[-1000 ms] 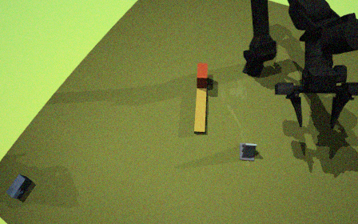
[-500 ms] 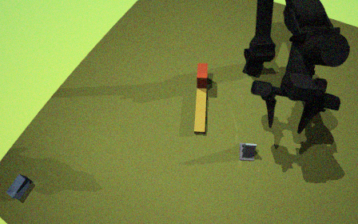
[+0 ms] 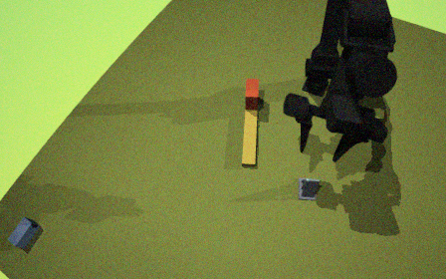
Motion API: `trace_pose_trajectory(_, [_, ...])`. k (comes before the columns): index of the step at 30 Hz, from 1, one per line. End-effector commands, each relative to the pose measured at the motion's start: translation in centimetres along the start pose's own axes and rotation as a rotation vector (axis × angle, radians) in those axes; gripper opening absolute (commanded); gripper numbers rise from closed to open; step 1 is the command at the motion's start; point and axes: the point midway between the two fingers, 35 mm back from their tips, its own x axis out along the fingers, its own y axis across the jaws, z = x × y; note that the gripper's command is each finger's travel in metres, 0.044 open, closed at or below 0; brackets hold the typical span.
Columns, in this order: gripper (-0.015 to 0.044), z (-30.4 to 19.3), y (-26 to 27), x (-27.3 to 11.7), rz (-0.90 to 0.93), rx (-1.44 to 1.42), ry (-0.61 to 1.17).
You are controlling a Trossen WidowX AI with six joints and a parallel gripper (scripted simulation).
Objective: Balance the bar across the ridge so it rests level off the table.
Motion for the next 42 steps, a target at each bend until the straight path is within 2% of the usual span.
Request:
trace_pose_trajectory(1, [0.0315, -0.4, -1.3, 0.2, -0.014, -0.025, 0.048])
trace_pose_trajectory(18, [0.0315, -3.2, -7.3, 0.4, -0.042, -0.113, 0.263])
trace_pose_trajectory(42, [0.0315, -8.4, -14.0, -1.8, 0.063, -0.158, 0.532])
